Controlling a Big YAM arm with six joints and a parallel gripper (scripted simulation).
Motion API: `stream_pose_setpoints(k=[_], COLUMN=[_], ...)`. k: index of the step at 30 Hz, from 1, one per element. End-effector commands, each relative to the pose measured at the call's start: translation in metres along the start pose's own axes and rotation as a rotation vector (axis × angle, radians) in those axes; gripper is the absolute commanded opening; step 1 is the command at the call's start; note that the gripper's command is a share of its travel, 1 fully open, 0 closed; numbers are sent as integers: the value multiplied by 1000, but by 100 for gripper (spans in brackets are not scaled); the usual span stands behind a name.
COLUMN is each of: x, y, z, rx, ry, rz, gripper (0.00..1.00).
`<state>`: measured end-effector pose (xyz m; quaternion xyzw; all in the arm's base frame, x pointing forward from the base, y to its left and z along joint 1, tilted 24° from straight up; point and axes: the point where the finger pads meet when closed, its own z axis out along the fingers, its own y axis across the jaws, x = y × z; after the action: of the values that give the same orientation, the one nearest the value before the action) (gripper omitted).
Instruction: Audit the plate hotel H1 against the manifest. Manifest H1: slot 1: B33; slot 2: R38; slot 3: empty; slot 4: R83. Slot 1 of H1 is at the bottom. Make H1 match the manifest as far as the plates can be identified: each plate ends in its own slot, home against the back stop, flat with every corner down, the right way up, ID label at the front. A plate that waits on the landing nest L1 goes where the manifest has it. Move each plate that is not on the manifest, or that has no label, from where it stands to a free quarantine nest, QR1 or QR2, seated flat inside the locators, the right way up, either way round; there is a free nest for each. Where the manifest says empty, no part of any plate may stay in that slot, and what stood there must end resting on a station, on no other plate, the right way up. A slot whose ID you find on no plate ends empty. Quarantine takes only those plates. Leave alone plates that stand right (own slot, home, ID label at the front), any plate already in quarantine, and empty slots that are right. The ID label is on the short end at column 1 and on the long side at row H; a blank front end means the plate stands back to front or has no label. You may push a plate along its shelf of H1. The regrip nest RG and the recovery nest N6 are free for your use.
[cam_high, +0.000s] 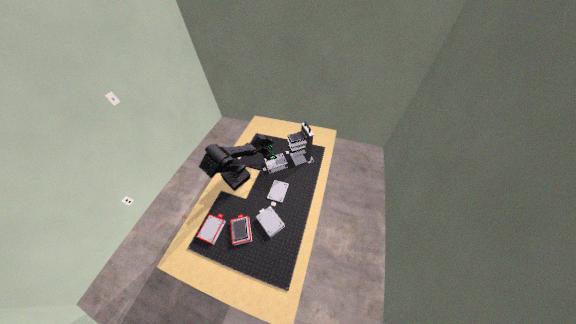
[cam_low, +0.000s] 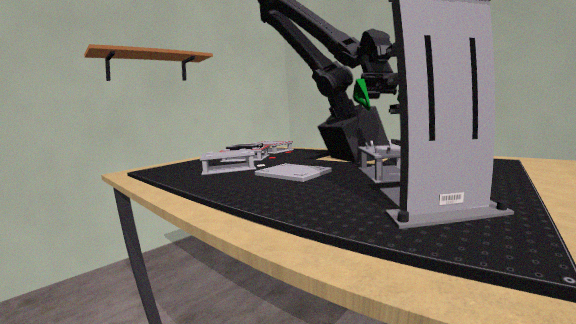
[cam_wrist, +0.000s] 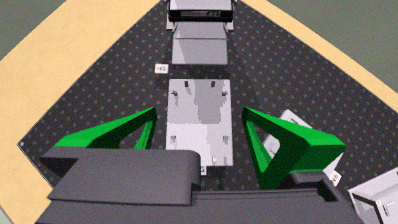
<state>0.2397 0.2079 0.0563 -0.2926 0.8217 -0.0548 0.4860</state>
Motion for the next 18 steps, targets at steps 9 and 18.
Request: stream_pose_setpoints(k=[9,18], x=[-55,-73], y=[4,2], z=[-27,-47], rx=[-16,-18], ry=[-51,-52], rz=[59,63], gripper=[100,100])
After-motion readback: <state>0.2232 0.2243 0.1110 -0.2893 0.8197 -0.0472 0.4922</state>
